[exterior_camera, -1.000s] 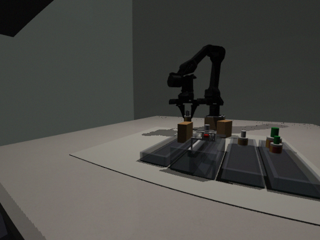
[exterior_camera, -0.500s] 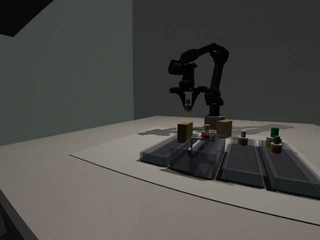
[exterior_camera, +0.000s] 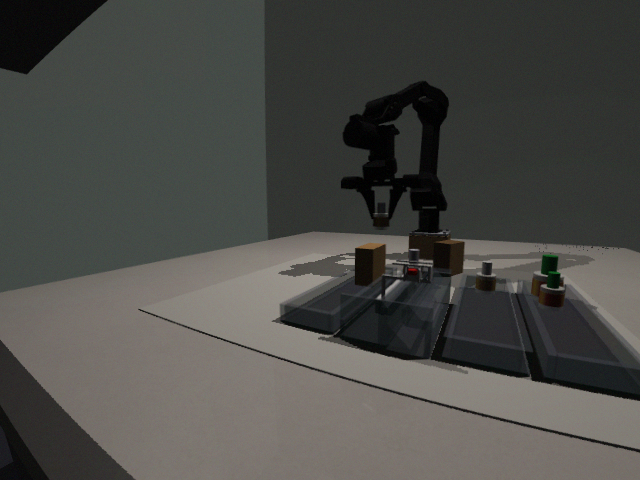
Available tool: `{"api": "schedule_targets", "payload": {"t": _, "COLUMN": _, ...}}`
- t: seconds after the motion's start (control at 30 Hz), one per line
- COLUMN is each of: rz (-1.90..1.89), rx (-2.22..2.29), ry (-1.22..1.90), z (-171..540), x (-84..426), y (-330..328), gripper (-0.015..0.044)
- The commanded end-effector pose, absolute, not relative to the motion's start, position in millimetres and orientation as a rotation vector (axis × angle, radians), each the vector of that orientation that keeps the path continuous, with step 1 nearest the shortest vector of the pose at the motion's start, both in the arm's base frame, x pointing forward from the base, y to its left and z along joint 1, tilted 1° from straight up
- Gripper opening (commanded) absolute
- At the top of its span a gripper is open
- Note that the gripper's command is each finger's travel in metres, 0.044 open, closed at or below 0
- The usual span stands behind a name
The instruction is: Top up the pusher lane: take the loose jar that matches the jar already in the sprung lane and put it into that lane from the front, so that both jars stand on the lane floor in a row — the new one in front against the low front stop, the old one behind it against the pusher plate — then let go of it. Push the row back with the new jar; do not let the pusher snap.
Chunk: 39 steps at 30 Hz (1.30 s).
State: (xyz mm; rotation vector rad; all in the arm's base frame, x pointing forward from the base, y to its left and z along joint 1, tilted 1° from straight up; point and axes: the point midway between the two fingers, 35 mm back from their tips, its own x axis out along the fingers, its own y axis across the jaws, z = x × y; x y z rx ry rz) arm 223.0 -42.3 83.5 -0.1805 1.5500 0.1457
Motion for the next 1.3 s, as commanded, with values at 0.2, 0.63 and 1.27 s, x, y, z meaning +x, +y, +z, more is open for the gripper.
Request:
{"api": "schedule_targets", "payload": {"t": 0.2, "rz": 0.157, "rx": -0.174, "ry": 1.551, "z": 68.7, "x": 251.5, "y": -2.7, "gripper": 0.0000}}
{"api": "schedule_targets", "payload": {"t": 0.63, "rz": 0.123, "rx": -0.147, "ry": 1.550, "z": 49.0, "x": 277.1, "y": 55.8, "gripper": 0.0000}}
{"api": "schedule_targets", "payload": {"t": 1.27, "rz": 0.115, "rx": -0.130, "ry": 1.551, "z": 19.5, "x": 282.8, "y": 73.5, "gripper": 0.0000}}
